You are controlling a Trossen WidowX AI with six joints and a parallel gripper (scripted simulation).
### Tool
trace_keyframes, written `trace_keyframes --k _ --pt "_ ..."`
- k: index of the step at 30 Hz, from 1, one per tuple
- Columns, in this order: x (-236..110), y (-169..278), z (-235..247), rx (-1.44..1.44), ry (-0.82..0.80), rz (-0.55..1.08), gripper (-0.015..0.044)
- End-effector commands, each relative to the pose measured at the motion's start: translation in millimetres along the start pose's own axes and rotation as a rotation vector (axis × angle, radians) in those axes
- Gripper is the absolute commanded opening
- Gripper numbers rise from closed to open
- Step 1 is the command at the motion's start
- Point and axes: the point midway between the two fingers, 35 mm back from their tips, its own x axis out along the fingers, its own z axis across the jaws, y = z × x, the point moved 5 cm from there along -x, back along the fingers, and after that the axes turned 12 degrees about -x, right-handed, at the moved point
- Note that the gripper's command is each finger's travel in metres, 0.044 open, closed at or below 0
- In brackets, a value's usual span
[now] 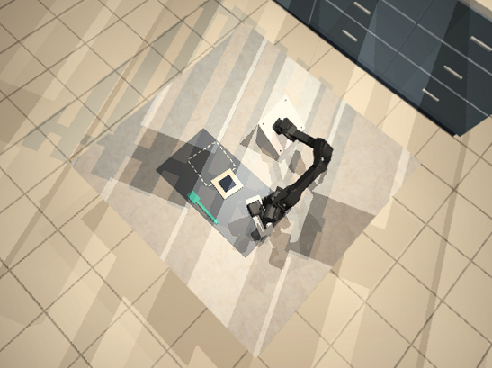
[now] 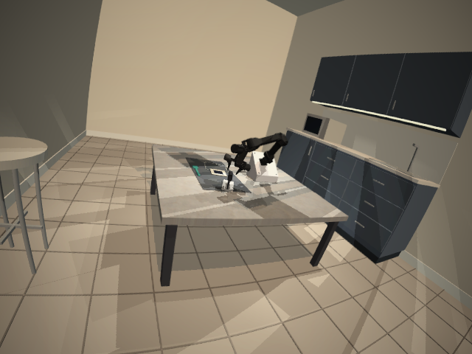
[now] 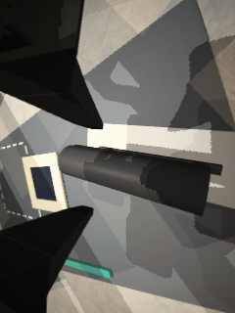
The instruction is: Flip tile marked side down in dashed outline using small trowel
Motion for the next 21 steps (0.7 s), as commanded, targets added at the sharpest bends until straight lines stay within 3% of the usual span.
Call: trace_keyframes --k 1,17,21 --pt "7.5 -2.2 12.5 0.004 0.117 0.055 0.0300" --pt "17.8 -6.9 61.6 0.091 0.600 0.040 0.0300" --pt "17.6 -6.5 67.1 0.108 0.642 0.023 0.0300"
